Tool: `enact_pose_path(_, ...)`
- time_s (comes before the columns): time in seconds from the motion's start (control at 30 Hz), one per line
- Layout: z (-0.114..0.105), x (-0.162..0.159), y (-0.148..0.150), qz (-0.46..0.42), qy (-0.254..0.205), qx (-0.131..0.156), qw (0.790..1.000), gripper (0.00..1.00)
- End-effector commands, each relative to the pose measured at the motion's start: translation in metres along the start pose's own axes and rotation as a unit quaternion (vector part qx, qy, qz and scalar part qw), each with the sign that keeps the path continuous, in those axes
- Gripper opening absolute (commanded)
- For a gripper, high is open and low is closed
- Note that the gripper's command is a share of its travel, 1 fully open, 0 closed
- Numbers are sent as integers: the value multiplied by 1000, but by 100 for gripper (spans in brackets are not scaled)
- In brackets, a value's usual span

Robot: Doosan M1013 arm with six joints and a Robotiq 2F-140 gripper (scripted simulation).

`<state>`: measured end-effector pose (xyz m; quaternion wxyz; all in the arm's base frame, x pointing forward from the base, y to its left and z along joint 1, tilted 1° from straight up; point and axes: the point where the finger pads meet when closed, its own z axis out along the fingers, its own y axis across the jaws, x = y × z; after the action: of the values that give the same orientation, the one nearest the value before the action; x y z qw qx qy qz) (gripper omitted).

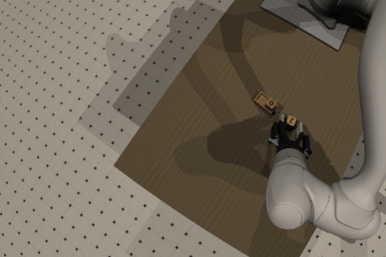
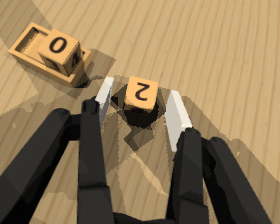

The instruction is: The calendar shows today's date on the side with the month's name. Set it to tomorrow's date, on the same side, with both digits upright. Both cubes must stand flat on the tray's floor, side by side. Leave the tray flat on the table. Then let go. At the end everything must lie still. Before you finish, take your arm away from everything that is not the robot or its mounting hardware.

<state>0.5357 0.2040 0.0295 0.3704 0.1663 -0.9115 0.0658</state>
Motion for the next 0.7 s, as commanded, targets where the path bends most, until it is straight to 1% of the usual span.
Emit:
enact_pose_path(0.0,0,0,0,0,0,0,1000,40)
enact_pose_path(0.47,-1,1,0,0,0,0,1000,40)
enact_pose_path(0.67,-6,6,0,0,0,0,1000,40)
